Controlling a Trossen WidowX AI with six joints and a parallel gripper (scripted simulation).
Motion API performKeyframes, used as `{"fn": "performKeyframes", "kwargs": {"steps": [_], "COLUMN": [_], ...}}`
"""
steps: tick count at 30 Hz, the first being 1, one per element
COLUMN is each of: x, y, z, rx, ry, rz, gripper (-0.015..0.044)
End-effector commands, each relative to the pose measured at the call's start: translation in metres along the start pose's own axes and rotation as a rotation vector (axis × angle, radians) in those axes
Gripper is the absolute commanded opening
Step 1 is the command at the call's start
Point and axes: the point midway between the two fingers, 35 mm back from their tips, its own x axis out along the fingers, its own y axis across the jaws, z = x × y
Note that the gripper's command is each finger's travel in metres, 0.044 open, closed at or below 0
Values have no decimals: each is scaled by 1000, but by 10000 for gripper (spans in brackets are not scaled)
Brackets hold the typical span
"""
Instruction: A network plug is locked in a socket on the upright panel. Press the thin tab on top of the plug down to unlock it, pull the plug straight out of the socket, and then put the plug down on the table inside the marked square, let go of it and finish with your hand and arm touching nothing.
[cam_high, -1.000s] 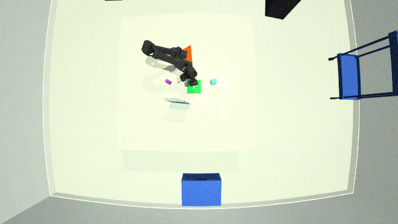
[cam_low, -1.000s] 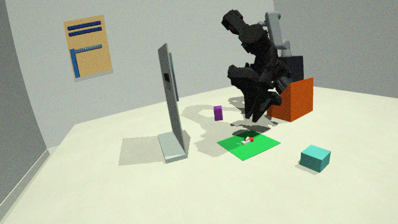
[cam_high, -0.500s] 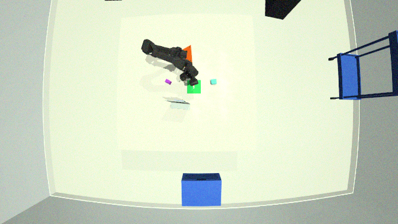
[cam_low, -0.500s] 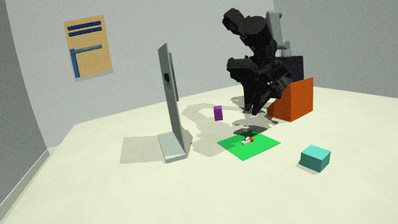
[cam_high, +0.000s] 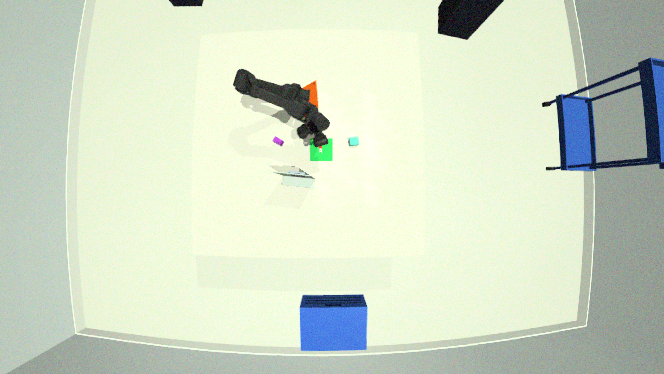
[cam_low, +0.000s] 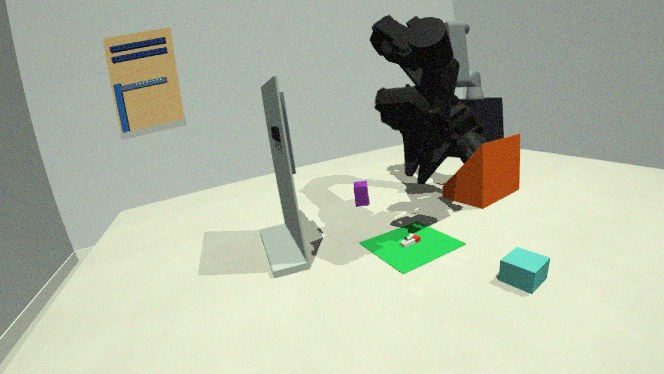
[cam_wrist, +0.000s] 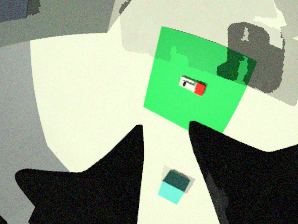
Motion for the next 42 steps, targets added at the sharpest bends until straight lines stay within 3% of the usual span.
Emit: {"fn": "performKeyframes", "kwargs": {"steps": [1, 16, 42], "x": [-8, -20, -81], "y": [8, 11, 58], "z": [1, 1, 1], "rx": [14, 0, 10], "ry": [-1, -2, 1], "rz": [12, 2, 8], "gripper": [156, 156, 156]}}
